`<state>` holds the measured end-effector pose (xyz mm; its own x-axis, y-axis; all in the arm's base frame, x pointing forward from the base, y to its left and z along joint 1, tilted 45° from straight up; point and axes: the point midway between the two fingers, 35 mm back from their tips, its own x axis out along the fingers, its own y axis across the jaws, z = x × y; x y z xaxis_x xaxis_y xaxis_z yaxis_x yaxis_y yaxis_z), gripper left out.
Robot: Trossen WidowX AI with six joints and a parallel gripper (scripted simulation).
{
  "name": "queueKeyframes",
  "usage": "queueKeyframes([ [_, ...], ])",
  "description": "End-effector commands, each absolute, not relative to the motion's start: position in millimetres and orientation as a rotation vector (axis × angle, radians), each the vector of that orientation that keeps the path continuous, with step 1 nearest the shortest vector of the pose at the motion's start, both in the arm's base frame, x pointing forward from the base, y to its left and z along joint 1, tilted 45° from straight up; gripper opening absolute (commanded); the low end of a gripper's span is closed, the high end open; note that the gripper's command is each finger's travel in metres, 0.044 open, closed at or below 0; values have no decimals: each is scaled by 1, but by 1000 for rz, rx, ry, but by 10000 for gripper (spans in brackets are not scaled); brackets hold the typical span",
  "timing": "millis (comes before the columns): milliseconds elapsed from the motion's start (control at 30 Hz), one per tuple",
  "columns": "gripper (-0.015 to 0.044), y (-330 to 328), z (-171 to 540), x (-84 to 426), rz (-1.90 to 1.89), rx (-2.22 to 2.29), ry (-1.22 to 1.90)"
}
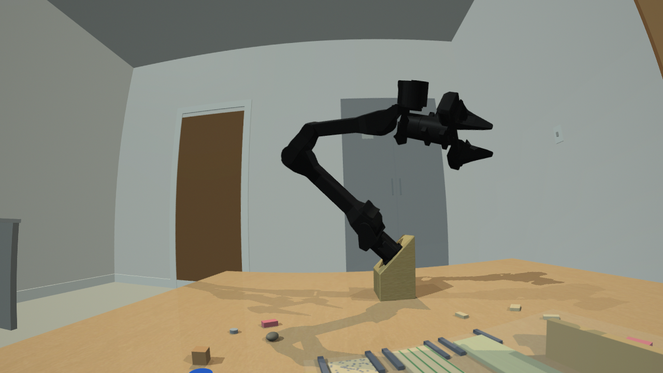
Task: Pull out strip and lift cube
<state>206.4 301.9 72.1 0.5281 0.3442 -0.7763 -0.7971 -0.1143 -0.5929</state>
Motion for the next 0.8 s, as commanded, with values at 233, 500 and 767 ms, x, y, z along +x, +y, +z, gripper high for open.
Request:
queueKeyframes([
  [233,400,148,80,305,51,-902,522],
  [500,400,105,85,309,-171,-776,498],
  [767,321,109,81,314,-164,-774,524],
])
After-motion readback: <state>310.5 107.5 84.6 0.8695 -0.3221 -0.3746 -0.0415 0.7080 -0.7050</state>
